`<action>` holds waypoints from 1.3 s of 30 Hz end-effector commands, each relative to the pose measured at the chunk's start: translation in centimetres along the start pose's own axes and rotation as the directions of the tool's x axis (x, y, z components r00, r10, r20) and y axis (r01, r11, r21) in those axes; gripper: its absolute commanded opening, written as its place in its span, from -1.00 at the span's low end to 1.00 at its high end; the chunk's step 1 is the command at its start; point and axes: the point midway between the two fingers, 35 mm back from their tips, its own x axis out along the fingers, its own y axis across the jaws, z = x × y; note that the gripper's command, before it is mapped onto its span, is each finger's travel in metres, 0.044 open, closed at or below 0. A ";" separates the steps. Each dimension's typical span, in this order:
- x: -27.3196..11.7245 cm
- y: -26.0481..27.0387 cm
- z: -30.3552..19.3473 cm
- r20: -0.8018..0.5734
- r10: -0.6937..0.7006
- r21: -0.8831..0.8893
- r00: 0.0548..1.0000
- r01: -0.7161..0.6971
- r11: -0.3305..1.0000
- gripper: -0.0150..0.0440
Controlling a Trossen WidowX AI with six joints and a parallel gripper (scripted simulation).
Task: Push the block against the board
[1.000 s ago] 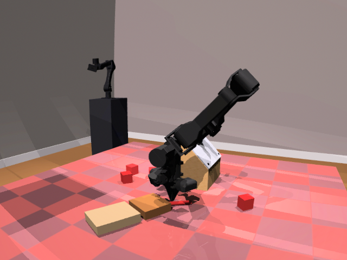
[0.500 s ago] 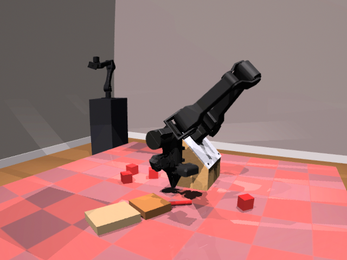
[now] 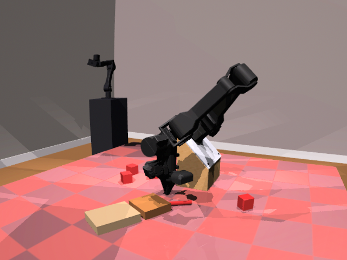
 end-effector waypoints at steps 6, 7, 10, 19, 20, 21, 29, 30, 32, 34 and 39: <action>2.9 -0.2 -0.9 -0.027 0.001 0.017 1.000 0.000 1.000 -0.49; 2.9 -0.2 -0.8 -0.027 0.001 0.017 1.000 0.000 1.000 -0.49; 2.9 -0.2 -0.6 -0.026 0.001 0.017 1.000 0.000 1.000 -0.49; 3.0 -0.2 0.2 -0.026 0.000 0.017 1.000 0.000 1.000 -0.49; 3.0 -0.2 0.2 -0.026 0.000 0.017 1.000 0.000 1.000 -0.49; 3.0 -0.2 0.3 -0.026 0.000 0.017 1.000 0.000 1.000 -0.49; 3.0 -0.1 1.0 -0.025 0.000 0.016 1.000 0.000 1.000 -0.49; 3.0 -0.1 1.1 -0.025 0.000 0.016 1.000 0.000 1.000 -0.49; 3.0 -0.1 1.3 -0.025 0.000 0.016 1.000 0.000 1.000 -0.49; 3.0 -0.1 1.5 -0.025 0.000 0.016 1.000 0.000 1.000 -0.49; 3.0 -0.1 1.9 -0.024 0.000 0.016 1.000 0.001 1.000 -0.49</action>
